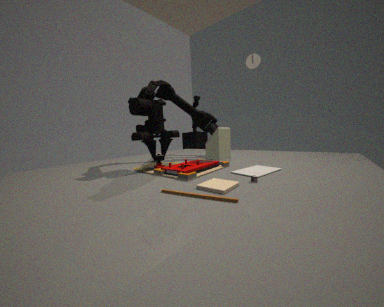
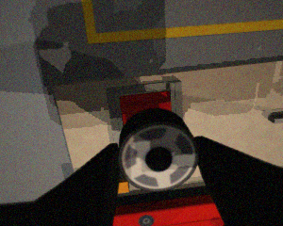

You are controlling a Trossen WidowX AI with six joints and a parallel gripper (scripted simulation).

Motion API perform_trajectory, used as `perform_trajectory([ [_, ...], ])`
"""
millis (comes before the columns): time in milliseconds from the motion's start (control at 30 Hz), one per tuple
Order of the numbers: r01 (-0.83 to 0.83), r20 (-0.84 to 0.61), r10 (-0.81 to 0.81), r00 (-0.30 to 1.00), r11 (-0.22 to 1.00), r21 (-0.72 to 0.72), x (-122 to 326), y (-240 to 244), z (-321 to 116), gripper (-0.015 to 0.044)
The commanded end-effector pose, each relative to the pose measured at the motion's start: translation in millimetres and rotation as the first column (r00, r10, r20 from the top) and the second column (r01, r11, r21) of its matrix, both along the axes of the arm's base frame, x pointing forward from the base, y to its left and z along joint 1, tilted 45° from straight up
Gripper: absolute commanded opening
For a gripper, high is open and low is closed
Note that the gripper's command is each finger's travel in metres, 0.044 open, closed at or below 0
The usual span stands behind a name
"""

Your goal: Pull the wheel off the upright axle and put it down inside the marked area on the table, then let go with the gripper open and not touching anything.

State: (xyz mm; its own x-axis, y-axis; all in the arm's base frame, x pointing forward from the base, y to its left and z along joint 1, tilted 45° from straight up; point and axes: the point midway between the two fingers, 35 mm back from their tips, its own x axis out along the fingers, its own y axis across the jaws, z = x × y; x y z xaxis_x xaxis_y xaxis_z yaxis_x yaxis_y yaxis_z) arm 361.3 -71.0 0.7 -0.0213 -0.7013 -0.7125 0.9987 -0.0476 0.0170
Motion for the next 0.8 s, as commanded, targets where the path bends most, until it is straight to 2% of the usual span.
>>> perform_trajectory([
  [0, -0.004, 0.004, 0.004, 1.0, 1.0, 0.0, 0.5, 3.1, 3.0, 0.0],
  [767, -0.007, 0.005, 0.007, 1.0, 1.0, -0.001, 0.7, 8.5, 8.3, 0.0],
])
